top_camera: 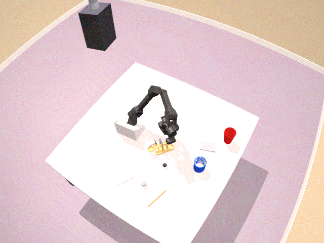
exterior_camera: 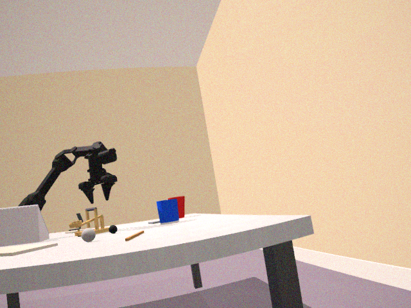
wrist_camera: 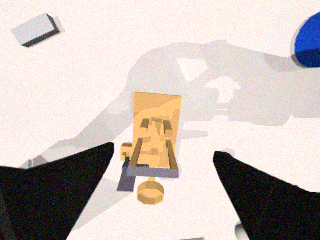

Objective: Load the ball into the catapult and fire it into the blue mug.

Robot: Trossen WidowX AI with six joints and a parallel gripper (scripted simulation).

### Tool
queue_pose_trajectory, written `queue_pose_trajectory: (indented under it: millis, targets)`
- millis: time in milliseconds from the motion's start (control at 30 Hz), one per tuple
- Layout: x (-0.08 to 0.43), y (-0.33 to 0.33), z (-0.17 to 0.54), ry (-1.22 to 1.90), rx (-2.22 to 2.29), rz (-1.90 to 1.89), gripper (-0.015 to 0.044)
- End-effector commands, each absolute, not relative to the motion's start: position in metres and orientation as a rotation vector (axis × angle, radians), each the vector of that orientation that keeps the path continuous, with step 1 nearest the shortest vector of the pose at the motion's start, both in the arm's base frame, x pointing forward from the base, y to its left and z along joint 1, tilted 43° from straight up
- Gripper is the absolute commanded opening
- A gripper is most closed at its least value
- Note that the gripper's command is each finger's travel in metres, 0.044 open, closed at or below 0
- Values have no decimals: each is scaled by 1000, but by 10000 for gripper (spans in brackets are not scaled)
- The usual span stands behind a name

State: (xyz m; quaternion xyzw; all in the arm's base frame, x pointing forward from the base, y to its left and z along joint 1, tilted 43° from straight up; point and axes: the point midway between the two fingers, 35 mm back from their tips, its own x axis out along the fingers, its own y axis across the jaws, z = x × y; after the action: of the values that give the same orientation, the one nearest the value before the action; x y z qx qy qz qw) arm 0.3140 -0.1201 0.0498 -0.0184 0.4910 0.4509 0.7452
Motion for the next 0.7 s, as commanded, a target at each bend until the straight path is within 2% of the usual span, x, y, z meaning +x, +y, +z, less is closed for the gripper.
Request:
queue_pose_trajectory:
  millis: [0, 100, 267, 667]
  targets:
    - [313, -115, 48, 1084, -31, 1005, 440]
    - [311, -115, 53, 1090, -29, 1015, 440]
    - [315, -86, 21, 1089, -29, 1015, 440]
    - [316, -77, 10, 1088, -29, 1015, 440]
